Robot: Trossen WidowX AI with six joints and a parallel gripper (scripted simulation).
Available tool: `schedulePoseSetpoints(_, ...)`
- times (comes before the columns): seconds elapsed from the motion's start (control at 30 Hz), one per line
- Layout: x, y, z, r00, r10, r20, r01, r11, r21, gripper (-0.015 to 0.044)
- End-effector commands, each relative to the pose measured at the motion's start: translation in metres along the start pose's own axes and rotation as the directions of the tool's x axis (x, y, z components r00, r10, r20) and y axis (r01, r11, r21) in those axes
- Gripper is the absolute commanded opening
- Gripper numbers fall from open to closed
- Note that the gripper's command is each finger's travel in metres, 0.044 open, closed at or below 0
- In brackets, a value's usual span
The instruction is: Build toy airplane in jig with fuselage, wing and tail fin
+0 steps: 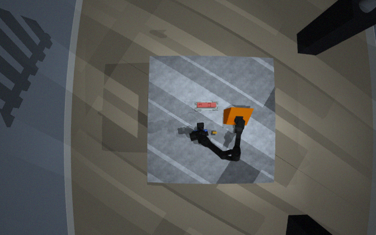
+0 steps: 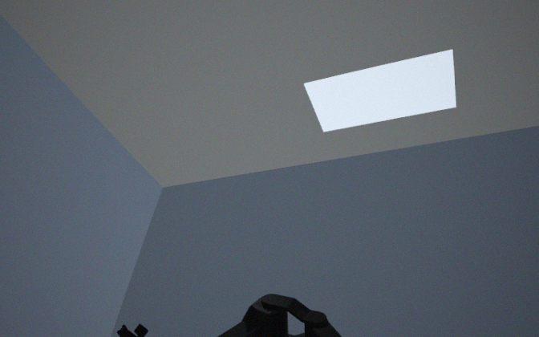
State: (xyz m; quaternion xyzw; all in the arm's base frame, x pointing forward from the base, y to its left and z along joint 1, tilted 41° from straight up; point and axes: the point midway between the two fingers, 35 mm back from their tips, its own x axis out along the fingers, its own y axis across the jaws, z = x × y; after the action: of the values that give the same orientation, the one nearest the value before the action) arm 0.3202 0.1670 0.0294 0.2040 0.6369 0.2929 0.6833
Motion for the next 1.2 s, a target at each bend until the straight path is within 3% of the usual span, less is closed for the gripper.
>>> schedulePoseSetpoints(0.0, 0.001, -0.001, 0.0, 1.0, -0.001, -0.001, 0.001, 1.0, 0.005, 0.0164)
schedulePoseSetpoints(0.23, -0.007, -0.003, 0.006, 1.0, -0.008, 0.028, 0.007, 1.0, 0.01, 0.0)
schedulePoseSetpoints(1.17, -0.085, -0.006, 0.01, 1.0, -0.019, 0.02, 0.018, 1.0, 0.009, 0.0)
